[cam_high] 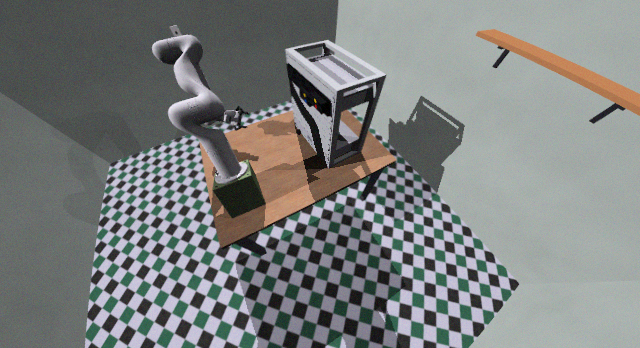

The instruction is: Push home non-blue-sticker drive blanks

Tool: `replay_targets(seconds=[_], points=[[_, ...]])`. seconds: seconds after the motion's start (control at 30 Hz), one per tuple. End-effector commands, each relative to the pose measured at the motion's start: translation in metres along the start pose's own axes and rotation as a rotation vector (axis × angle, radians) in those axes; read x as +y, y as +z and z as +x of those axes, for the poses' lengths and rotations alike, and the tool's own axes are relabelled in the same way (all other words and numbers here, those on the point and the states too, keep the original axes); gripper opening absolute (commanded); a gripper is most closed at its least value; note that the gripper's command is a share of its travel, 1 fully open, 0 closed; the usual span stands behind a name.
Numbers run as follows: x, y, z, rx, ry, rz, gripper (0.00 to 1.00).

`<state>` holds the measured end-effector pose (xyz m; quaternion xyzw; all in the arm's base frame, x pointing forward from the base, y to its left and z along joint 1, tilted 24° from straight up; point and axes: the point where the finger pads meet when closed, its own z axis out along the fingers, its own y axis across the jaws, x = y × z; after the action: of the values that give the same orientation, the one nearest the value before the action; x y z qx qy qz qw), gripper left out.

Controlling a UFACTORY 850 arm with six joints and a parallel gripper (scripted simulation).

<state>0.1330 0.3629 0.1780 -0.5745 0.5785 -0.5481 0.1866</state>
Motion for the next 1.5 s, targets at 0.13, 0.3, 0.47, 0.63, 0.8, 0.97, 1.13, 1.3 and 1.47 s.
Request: replay_targets(seconds=[0.13, 0.3, 0.47, 0.63, 0.8, 0.97, 1.13, 1.3, 1.47], points=[[0.008, 0.042, -0.005, 0.017, -0.067, -0.122, 1.0], [0.015, 0.067, -0.006, 0.02, -0.106, -0.201, 1.0], [0.025, 0.1, -0.004, 0.016, -0.153, -0.313, 1.0], [0.038, 0.134, -0.001, -0.002, -0.196, -0.436, 1.0], [0.046, 0.154, 0.003, -0.02, -0.218, -0.514, 1.0], [0.062, 0.184, 0.01, -0.067, -0.246, -0.647, 1.0], [0.077, 0.212, 0.02, -0.135, -0.257, -0.778, 1.0], [0.086, 0.226, 0.027, -0.186, -0.255, -0.853, 1.0], [0.1, 0.246, 0.038, -0.29, -0.235, -0.965, 1.0]])
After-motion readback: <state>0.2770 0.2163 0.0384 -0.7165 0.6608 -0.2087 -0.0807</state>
